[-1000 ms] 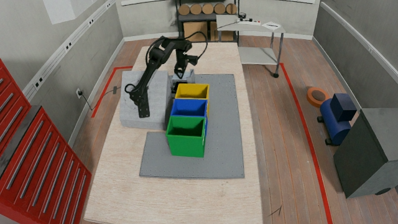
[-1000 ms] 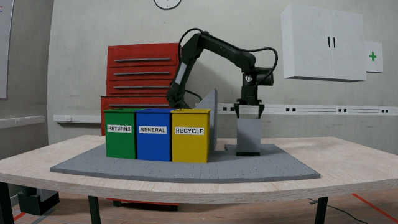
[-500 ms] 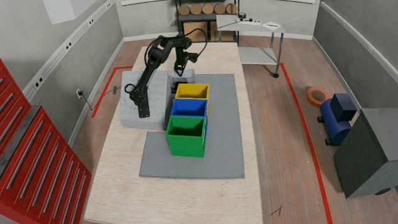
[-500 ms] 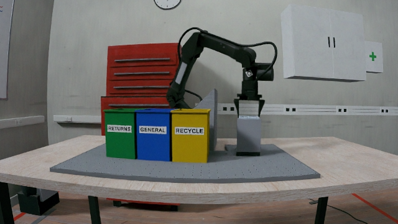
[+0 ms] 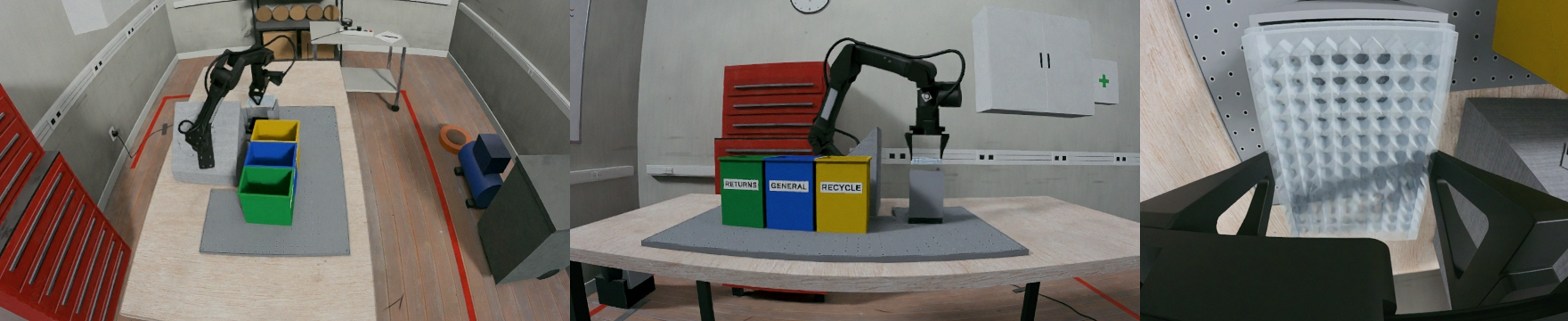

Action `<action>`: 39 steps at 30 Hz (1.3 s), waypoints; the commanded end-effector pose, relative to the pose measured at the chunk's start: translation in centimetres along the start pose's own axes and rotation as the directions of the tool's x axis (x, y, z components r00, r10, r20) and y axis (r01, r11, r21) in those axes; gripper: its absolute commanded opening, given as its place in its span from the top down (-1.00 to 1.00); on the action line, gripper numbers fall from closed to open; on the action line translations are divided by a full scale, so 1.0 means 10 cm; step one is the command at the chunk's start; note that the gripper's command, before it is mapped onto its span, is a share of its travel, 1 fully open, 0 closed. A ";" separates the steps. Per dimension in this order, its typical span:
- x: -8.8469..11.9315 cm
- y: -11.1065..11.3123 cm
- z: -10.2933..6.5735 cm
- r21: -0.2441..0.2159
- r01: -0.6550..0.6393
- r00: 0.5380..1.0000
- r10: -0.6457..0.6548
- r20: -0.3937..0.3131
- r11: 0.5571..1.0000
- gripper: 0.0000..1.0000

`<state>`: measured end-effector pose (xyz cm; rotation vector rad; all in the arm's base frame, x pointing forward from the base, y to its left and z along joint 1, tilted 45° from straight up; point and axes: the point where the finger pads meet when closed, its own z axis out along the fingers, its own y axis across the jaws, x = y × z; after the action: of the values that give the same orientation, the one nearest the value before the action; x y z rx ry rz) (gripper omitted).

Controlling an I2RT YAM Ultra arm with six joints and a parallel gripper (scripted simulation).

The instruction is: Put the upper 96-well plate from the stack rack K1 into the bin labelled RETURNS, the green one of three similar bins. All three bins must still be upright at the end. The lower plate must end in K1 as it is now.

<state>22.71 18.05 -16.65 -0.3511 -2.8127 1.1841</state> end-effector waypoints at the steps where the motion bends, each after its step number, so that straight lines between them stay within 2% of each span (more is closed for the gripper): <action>1: -0.03 0.05 -0.38 -0.055 -0.010 0.999 0.012 0.035 0.998 1.00; 23: -0.01 0.02 -0.71 -0.055 -0.010 0.999 0.012 0.035 0.998 1.00; 39: -0.02 0.02 -0.72 -0.054 -0.010 0.999 0.012 0.038 0.998 1.00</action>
<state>23.26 20.74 -13.58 -0.3485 -2.8056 1.1966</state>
